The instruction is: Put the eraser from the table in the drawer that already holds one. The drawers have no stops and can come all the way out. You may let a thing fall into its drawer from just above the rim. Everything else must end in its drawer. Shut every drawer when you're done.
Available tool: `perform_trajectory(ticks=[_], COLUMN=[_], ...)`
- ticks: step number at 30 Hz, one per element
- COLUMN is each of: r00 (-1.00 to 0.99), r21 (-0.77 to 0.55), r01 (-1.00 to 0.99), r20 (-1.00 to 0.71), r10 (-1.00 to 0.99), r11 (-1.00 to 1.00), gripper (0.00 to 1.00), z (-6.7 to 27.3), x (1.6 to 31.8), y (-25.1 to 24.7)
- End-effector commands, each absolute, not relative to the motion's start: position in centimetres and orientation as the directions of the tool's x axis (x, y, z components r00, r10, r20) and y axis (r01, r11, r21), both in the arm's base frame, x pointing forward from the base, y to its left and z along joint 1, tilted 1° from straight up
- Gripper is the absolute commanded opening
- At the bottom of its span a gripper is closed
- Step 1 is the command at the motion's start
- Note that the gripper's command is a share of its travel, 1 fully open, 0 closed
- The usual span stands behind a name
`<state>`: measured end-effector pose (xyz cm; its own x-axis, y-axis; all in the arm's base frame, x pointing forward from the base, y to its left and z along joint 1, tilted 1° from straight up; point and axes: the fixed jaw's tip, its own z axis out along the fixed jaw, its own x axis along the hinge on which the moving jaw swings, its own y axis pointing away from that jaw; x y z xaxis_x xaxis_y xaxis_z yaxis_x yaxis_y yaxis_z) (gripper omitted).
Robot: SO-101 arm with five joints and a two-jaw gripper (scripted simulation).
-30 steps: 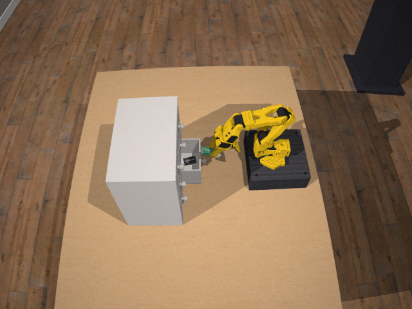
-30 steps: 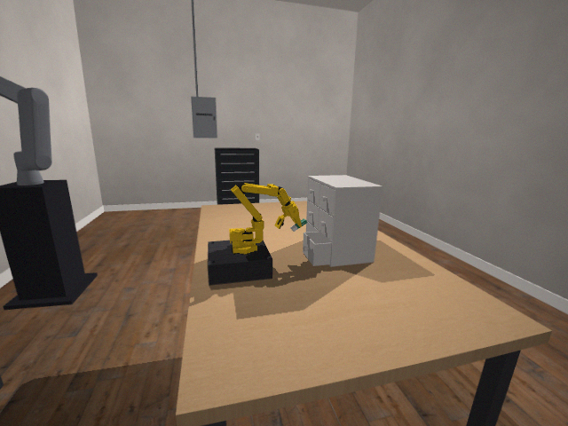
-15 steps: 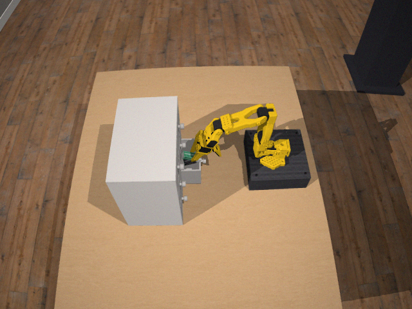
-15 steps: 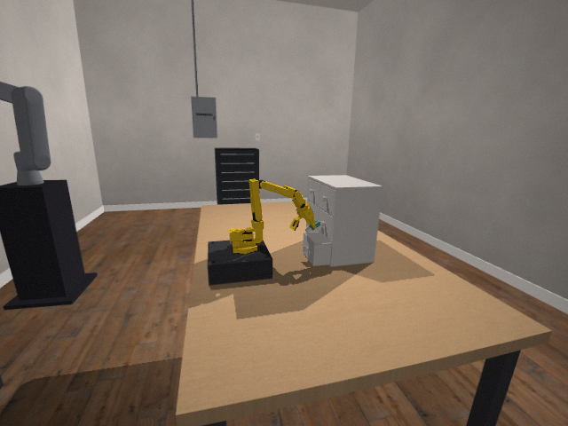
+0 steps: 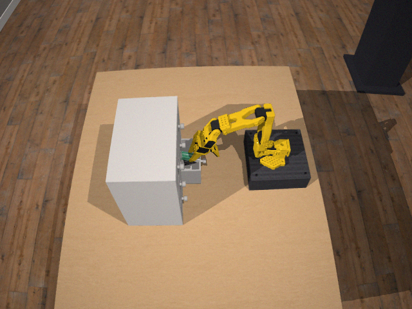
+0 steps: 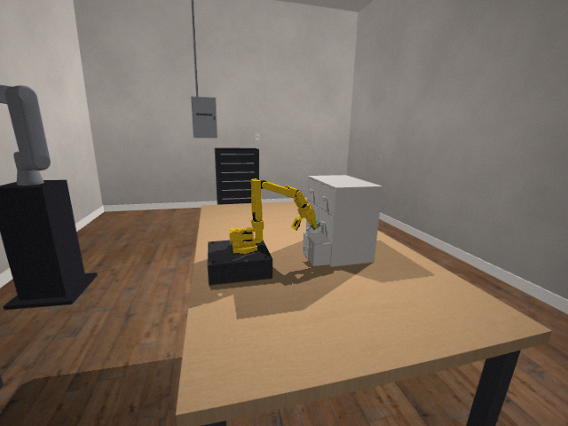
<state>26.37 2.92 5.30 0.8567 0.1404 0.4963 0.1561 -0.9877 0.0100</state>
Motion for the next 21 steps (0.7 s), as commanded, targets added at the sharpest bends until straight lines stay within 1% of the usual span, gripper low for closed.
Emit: perform_trajectory(ticks=[1, 21], r00=[0.858, 0.857], r21=[0.004, 0.004], r01=[0.155, 0.162], r20=[0.495, 0.495], r10=[0.137, 0.143], r11=[-0.988, -0.987], gripper=[0.00, 0.00], z=[5.29, 5.18], x=[26.53, 26.67], y=[3.15, 3.34])
